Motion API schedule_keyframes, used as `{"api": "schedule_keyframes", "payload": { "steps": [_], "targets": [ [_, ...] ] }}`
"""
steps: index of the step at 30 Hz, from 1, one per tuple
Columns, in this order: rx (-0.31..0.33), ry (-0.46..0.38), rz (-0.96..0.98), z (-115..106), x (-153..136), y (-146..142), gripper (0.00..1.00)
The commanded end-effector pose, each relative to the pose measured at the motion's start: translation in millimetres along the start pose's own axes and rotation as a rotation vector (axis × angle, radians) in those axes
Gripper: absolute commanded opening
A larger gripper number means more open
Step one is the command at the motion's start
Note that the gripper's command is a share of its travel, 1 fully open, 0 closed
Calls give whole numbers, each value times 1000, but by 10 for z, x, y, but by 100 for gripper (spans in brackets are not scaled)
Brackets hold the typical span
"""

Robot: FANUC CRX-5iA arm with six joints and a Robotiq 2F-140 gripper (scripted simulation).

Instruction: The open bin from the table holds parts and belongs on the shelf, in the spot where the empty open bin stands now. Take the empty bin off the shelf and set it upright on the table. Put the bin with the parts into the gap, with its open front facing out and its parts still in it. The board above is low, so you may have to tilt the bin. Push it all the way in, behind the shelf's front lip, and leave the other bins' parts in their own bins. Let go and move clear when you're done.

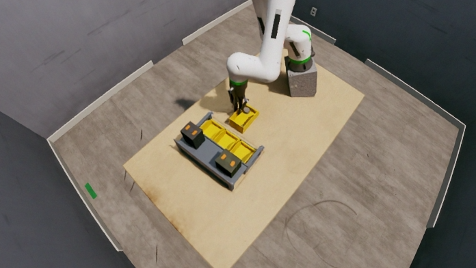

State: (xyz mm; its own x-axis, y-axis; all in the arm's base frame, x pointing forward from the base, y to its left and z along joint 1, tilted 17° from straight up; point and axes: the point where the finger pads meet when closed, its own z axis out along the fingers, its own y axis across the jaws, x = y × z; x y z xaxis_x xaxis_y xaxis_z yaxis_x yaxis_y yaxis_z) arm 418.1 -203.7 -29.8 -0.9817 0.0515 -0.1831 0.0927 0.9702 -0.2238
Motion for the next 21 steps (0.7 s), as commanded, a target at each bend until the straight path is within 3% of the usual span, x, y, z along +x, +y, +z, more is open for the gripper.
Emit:
{"api": "schedule_keyframes", "payload": {
  "steps": [1, 21],
  "targets": [
    [0, -1, 0, -23, -6, -1, 24],
    [0, -1, 0, -199, -6, -1, 24]
  ]
}}
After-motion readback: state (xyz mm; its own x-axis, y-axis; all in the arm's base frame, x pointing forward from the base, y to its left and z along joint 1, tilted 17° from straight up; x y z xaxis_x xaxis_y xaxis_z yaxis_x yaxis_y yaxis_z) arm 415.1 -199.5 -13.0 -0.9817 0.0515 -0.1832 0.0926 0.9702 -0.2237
